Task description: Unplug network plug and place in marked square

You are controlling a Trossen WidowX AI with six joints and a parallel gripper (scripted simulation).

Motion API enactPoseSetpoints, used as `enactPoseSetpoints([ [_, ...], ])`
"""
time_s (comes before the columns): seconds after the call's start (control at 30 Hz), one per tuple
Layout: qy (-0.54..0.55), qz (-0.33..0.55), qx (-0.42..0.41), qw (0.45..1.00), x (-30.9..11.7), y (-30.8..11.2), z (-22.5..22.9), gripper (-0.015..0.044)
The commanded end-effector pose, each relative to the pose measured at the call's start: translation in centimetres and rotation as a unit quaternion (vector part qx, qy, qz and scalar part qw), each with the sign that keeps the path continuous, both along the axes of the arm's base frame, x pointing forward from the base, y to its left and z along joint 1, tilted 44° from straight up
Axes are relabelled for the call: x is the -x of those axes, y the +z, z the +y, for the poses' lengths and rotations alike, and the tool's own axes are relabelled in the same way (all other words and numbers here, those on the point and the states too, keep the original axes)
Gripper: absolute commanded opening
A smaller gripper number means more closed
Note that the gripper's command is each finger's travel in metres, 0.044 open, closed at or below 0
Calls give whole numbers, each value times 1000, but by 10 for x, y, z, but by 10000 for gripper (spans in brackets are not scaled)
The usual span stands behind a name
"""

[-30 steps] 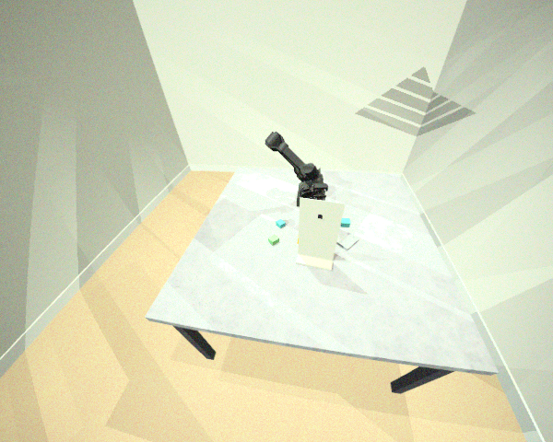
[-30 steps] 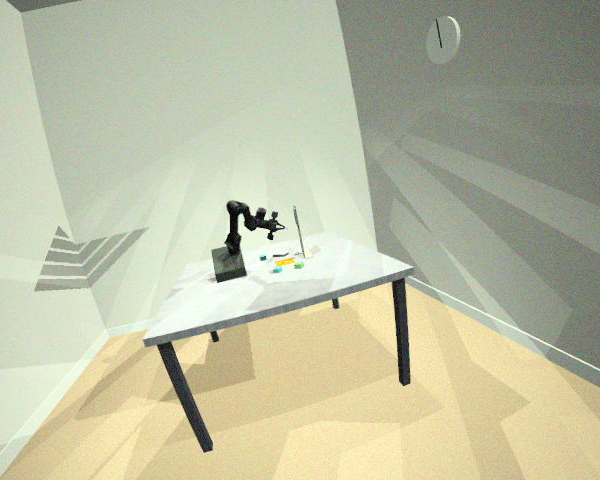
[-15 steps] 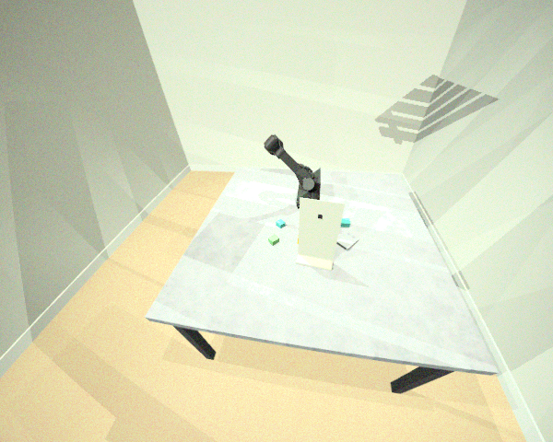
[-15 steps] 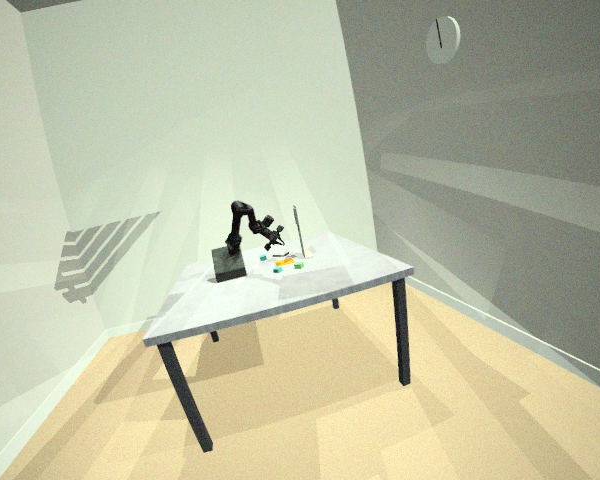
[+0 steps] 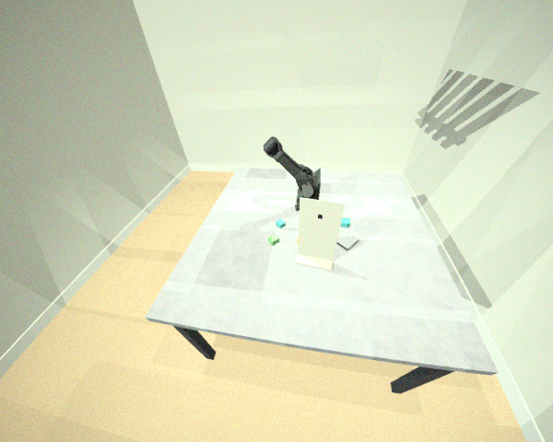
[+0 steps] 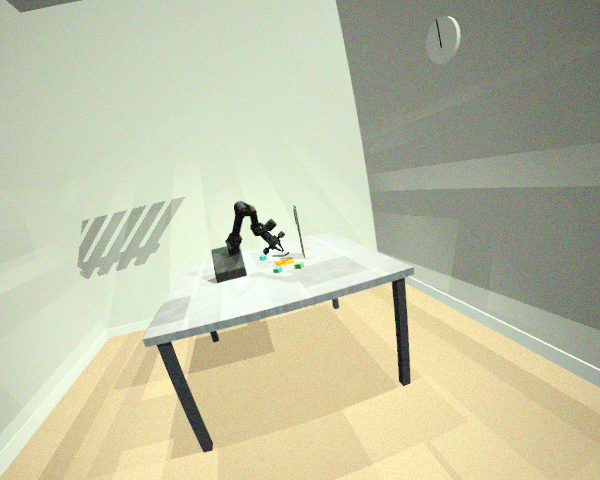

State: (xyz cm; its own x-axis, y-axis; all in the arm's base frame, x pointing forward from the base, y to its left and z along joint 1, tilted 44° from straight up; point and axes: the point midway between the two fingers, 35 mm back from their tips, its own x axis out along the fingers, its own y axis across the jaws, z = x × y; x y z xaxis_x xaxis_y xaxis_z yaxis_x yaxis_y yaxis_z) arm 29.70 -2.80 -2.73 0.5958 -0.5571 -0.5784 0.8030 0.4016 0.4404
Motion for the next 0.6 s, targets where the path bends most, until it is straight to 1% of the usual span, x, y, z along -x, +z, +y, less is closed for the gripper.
enactPoseSetpoints([
  [0.0,2,4,0,1000,0,-4,-2,0],
  [0.57,1,5,0,1000,-2,-16,-13,0],
])
